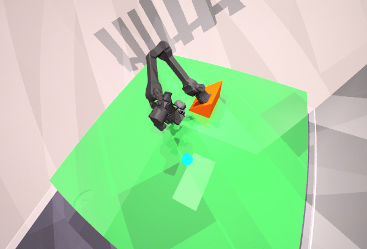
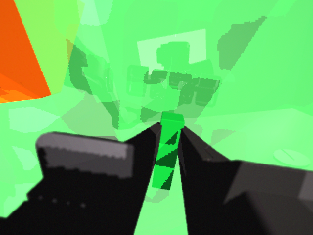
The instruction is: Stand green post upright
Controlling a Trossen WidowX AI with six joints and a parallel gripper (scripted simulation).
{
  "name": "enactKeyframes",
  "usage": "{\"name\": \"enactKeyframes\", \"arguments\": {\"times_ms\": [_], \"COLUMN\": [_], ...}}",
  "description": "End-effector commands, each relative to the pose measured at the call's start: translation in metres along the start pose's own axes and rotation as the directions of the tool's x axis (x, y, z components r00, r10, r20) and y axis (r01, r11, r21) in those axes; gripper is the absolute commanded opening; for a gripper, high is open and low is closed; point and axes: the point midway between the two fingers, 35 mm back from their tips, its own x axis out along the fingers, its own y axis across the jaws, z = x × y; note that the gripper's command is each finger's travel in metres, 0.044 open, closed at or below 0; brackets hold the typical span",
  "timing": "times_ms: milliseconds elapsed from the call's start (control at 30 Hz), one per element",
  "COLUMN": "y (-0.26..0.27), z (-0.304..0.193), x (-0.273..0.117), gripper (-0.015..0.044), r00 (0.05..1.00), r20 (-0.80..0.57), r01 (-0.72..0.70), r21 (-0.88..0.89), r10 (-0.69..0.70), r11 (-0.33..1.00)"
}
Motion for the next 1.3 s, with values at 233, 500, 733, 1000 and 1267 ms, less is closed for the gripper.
{"name": "enactKeyframes", "arguments": {"times_ms": [233,500,733,1000,1267], "y": [0.002,0.005,0.001,-0.015,-0.030], "z": [0.000,-0.004,0.000,0.015,0.032], "x": [-0.034,-0.059,-0.066,-0.072,-0.078], "gripper": [0.0023,0.0023,0.0023,0.0023,0.0023], "r00": [1.000,1.000,1.000,1.000,1.000], "r20": [0.000,-0.014,-0.016,-0.013,-0.011], "r01": [0.003,0.008,0.009,0.010,0.010], "r21": [0.004,0.001,0.005,0.019,0.032], "r10": [-0.003,-0.008,-0.009,-0.010,-0.010], "r11": [1.000,1.000,1.000,1.000,0.999]}}
